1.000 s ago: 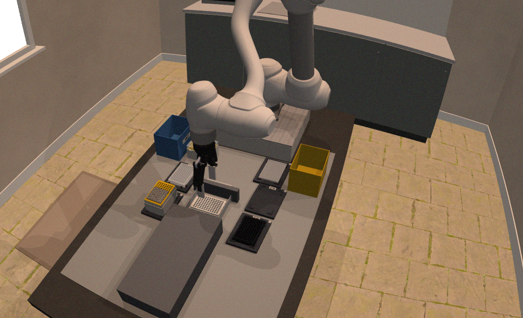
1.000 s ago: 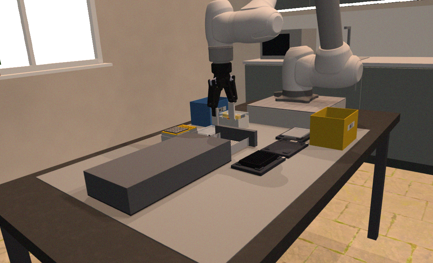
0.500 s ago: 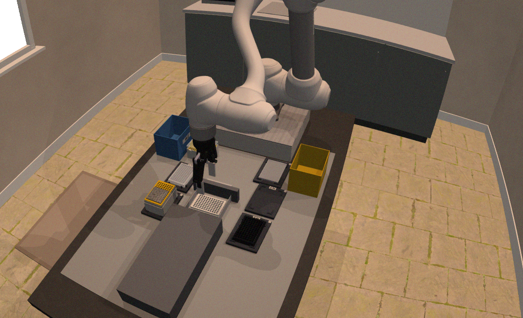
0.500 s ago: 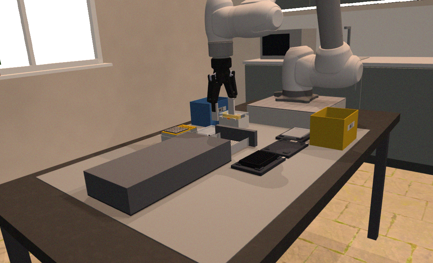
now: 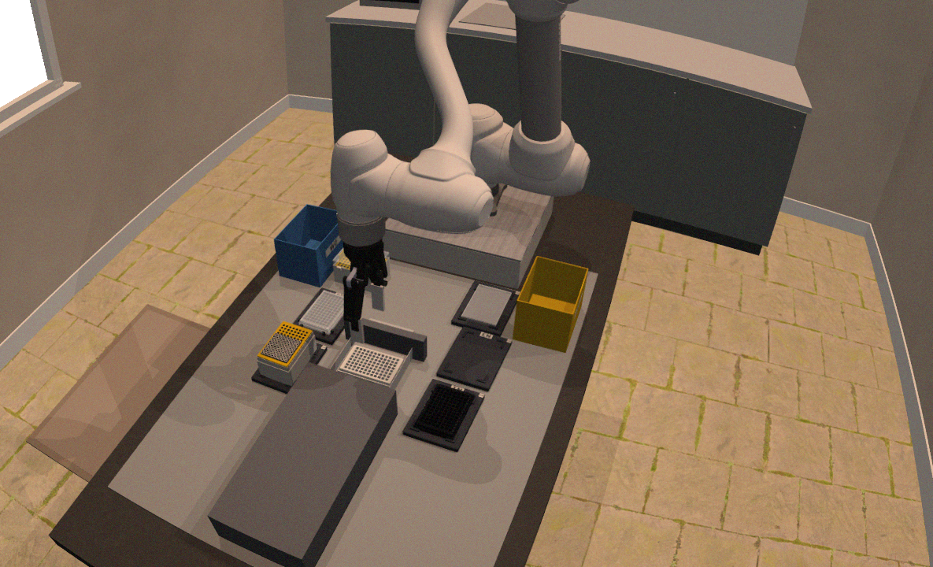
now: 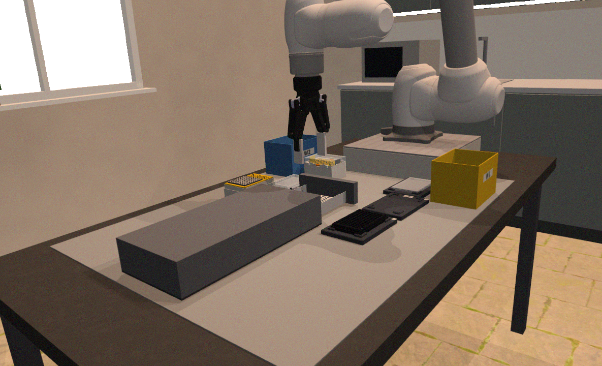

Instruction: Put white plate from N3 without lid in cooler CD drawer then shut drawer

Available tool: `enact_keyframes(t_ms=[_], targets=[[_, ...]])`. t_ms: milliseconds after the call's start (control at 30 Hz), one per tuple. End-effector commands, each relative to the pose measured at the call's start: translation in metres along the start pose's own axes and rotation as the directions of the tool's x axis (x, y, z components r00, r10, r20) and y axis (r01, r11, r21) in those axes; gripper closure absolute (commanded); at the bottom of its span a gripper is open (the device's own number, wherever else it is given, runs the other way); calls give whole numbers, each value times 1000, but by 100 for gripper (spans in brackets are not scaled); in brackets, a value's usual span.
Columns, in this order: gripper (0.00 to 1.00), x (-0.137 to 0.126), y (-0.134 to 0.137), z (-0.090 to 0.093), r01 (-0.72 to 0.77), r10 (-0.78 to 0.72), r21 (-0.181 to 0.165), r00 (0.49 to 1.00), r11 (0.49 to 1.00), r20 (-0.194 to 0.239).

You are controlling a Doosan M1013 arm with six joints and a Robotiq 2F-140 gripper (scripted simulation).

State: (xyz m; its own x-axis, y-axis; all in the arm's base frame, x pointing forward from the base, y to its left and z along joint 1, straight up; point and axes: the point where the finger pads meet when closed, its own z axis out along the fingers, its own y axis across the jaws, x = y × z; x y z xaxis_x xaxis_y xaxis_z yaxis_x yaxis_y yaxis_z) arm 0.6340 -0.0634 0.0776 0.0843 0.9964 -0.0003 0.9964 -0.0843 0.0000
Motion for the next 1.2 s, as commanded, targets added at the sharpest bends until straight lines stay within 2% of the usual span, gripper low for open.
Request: enact_keyframes(t_ms=[0,1033,1167], targets=[[34,0,0,0,0,0,0,1000,1000,0],[34,0,0,0,0,0,0,1000,1000,0],[35,0,-15,3,0,0,0,1000,1000,0]])
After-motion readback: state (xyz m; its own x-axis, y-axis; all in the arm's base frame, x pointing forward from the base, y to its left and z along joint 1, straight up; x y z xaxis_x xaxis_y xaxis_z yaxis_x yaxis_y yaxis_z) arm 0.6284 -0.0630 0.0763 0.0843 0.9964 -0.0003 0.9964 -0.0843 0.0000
